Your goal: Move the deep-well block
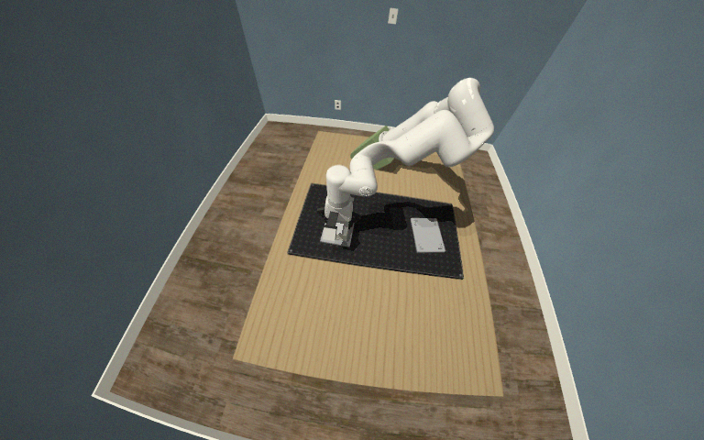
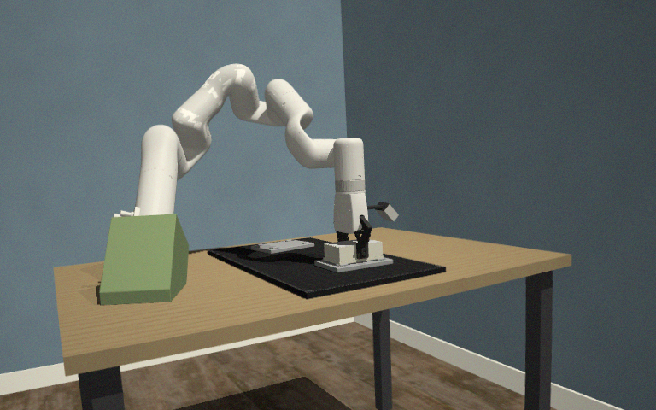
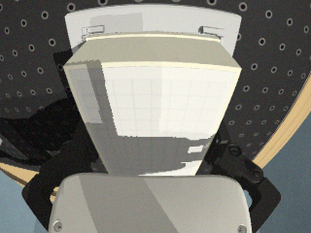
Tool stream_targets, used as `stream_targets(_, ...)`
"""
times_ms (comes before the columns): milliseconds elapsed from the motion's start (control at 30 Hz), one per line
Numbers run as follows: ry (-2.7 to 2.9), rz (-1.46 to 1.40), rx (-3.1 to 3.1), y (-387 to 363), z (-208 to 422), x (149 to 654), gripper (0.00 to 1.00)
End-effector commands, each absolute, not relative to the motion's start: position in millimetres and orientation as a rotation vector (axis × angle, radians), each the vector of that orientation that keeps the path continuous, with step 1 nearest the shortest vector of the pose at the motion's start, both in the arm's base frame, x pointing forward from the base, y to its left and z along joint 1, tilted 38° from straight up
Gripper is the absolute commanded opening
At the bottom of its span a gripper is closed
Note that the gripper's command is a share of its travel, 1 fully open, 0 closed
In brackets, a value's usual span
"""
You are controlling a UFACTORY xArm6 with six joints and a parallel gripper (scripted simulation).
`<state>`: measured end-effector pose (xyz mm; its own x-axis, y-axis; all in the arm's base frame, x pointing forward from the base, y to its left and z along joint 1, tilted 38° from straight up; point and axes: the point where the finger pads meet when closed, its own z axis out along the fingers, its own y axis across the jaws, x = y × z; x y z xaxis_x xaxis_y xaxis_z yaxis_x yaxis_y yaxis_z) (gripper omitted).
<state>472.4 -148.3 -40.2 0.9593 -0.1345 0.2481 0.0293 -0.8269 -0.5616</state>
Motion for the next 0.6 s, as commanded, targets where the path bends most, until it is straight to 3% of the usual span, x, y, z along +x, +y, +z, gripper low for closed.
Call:
stream_targets(0,0.075,-0.377,-2.52,-149.3,-39.6,473.6,0.0)
stream_targets(233,0.075,-0.377,-2.52,-148.8,-40.4,473.8,0.0)
stream_targets(267,0.075,-0.377,-2.52,-148.5,-40.8,473.9,1.0)
stream_targets(567,0.075,-0.377,-2.52,-148.5,-40.8,474.0,1.0)
